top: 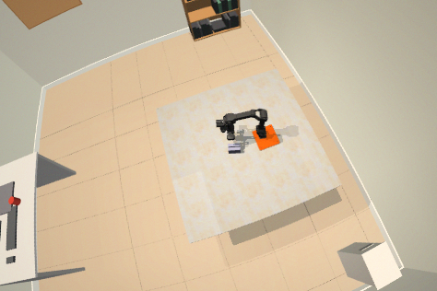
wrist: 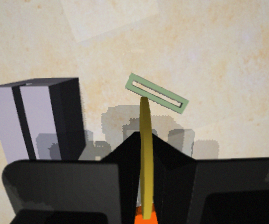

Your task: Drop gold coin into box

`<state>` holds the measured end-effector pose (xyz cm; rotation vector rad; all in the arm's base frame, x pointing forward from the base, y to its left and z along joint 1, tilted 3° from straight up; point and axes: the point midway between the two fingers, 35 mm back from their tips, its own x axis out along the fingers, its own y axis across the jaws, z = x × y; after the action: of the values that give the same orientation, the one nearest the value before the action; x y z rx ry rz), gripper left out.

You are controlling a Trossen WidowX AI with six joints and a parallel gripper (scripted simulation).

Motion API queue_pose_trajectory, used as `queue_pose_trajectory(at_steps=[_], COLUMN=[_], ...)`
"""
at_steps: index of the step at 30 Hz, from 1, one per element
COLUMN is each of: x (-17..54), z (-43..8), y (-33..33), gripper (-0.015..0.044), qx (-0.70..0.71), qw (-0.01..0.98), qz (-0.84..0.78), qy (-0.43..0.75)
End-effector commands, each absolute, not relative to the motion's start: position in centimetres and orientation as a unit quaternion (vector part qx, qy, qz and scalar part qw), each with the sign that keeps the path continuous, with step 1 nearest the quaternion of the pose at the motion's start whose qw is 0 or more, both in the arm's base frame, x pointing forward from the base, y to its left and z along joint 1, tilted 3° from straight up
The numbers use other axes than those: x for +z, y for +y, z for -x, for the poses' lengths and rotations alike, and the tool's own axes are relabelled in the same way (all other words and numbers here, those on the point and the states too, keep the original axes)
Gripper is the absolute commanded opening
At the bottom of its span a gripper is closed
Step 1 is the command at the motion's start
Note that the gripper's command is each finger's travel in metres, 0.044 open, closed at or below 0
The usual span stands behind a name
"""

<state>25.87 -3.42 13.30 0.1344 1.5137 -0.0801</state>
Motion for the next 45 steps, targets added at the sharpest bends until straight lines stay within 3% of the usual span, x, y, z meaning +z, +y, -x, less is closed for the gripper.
queue_pose_trajectory(at_steps=[1,45], x=[13.3,13.7], z=[-26.0,-25.6], y=[-2.5,7.4], gripper=[0.0000,0.0000], qx=[-0.037,-0.030], qw=[0.724,0.724], qz=[-0.062,-0.066], qy=[0.686,0.686])
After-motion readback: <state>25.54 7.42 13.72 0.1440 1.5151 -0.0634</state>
